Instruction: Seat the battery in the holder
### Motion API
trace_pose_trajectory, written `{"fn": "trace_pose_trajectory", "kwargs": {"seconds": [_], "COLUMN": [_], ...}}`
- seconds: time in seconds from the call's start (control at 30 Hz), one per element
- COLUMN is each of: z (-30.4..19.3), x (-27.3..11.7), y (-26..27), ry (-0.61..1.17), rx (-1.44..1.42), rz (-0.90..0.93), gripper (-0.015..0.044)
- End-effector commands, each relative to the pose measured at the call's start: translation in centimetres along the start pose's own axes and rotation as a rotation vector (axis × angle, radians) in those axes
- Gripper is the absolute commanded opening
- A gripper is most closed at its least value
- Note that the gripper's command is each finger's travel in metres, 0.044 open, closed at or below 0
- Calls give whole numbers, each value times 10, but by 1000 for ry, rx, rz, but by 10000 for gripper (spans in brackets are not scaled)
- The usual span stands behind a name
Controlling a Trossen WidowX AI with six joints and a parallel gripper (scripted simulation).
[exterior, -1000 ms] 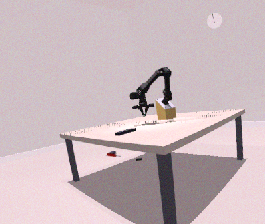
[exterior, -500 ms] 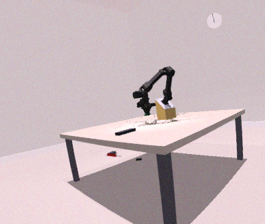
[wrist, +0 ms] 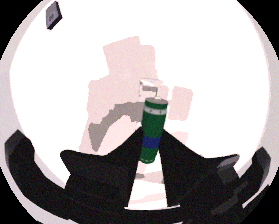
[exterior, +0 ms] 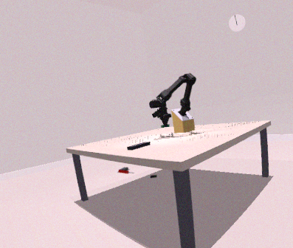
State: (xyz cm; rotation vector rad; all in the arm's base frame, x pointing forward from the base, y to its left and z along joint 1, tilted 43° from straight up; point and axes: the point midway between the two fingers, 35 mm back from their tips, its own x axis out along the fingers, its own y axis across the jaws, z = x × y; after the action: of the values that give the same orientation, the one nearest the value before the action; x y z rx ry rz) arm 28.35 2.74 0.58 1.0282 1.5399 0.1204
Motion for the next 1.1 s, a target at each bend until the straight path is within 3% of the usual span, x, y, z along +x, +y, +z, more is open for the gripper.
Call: {"fn": "trace_pose_trajectory", "kwargs": {"seconds": [0.0, 1.07], "z": [-2, 1], "x": [2, 49], "y": [-1, 0], "ry": [-3, -332], "rx": [15, 13], "rz": [-2, -40], "gripper": [62, 62]}}
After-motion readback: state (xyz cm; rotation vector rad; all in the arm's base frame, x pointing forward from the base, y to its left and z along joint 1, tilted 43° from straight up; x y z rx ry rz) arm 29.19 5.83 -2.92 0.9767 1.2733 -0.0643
